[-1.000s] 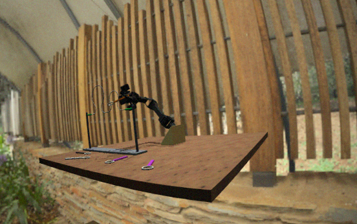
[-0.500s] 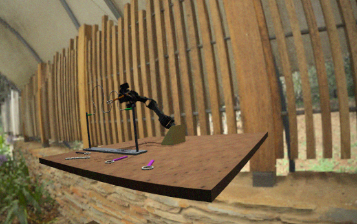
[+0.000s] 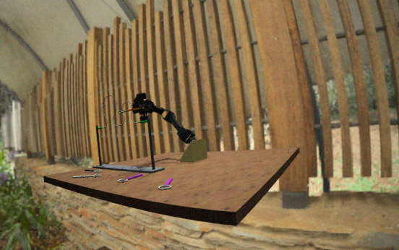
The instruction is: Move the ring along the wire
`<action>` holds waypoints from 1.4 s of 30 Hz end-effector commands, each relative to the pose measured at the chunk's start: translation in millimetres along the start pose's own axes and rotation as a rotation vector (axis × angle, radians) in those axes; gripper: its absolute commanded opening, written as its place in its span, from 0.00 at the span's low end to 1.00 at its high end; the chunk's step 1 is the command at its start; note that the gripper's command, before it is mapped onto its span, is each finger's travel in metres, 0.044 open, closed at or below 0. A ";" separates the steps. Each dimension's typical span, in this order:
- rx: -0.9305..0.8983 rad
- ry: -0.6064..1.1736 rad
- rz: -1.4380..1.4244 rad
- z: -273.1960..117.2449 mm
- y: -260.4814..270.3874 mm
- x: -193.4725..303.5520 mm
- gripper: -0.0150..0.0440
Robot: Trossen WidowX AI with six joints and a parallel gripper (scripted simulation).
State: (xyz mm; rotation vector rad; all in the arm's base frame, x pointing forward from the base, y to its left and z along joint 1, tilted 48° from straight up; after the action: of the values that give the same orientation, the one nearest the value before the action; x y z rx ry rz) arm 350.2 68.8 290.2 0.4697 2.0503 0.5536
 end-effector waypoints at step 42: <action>0.447 -0.025 -0.779 -2.0 -36.3 -5.5 0.00</action>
State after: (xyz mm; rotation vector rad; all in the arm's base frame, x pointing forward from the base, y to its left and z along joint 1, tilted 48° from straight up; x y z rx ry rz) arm 347.2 36.8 274.4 -0.0579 2.1303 -0.3255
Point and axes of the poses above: the point midway between the two fingers, 35 mm back from their tips, its own z axis out along the fingers, its own y axis across the jaws, x = y × z, the point moved 3 cm from there along -z, back along the fingers, and after that the axes turned 10 degrees about -z, right-handed, at the moved point
